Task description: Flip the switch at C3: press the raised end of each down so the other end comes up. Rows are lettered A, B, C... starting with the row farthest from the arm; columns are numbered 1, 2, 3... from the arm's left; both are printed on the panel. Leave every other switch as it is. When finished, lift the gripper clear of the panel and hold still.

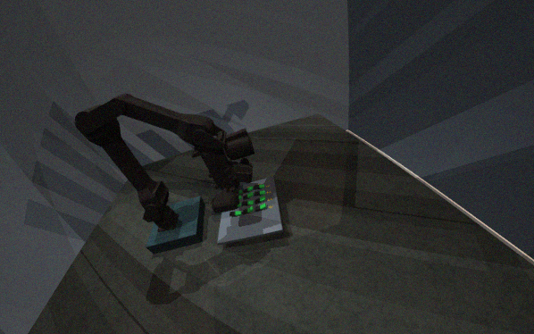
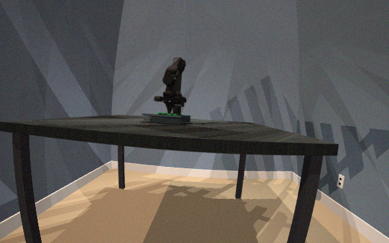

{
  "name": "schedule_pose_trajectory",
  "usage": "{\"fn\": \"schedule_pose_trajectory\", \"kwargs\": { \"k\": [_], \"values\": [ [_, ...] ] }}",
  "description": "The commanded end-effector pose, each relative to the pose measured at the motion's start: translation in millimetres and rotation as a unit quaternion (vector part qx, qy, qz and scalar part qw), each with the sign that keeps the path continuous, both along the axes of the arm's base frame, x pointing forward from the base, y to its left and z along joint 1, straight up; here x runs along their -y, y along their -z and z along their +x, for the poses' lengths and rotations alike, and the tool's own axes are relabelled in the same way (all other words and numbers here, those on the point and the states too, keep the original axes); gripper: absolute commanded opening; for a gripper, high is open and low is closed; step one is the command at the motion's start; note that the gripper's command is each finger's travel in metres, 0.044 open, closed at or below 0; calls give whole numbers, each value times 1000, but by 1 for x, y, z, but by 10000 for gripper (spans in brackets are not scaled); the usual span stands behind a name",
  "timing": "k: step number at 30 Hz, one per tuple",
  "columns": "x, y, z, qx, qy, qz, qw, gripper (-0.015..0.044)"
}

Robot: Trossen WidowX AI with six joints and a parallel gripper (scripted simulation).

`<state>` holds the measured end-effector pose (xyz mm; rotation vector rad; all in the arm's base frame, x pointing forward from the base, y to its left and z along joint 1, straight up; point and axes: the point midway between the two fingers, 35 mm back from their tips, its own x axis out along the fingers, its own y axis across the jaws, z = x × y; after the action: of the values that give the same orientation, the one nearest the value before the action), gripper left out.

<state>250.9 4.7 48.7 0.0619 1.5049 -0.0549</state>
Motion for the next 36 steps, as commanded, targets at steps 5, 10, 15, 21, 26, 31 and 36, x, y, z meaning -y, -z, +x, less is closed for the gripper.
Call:
{"fn": "schedule_pose_trajectory", "kwargs": {
  "k": [5,10,15,21,26,31,36],
  "values": [
    [1,1,1,1,-2,-2,1000,0],
    [1,2,1,1,-2,-2,1000,0],
    [1,2,1,1,-2,-2,1000,0],
    [1,3,1,1,-2,-2,1000,0],
    [1,4,1,1,-2,-2,1000,0],
    [0,1,0,1,0,0,1000,0],
    [0,-58,-5,13,-1,-3,1000,0]
  ]
}}
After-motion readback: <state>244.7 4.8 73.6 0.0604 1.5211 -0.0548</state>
